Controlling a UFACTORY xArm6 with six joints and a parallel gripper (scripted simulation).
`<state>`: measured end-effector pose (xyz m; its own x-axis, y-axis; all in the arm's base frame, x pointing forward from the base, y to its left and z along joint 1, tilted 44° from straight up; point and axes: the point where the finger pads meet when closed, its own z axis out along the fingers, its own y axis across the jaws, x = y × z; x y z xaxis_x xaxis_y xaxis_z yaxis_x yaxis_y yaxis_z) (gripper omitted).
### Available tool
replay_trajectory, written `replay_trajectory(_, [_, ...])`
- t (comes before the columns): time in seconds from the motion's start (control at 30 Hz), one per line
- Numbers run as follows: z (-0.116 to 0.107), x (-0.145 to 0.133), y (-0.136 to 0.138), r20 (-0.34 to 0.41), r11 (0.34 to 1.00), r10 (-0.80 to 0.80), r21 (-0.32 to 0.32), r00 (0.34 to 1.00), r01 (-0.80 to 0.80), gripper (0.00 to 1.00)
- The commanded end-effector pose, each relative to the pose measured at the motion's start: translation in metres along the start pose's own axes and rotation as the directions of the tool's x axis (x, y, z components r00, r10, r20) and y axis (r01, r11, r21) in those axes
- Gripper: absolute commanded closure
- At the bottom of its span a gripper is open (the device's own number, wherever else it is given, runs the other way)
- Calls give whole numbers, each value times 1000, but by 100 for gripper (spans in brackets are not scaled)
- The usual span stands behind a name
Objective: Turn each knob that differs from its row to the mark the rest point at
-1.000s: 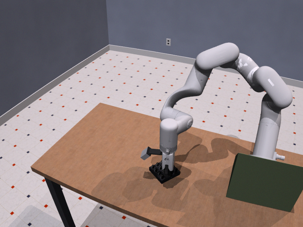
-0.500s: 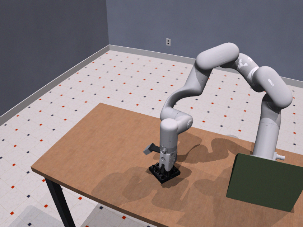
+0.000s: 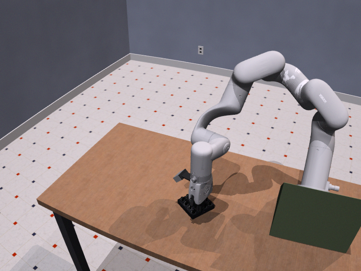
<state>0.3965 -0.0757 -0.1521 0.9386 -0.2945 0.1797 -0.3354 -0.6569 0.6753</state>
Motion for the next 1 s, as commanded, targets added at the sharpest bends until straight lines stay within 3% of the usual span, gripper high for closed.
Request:
replay_trajectory(0.0, [-1,1,-1,-3,1000,10,2,1000,-10,92])
replay_trajectory(0.43, [-1,1,-1,-3,1000,11,2,1000,-11,92])
replay_trajectory(0.47, [-1,1,-1,-3,1000,11,2,1000,-11,81])
replay_trajectory(0.97, [-1,1,-1,-3,1000,11,2,1000,-11,81])
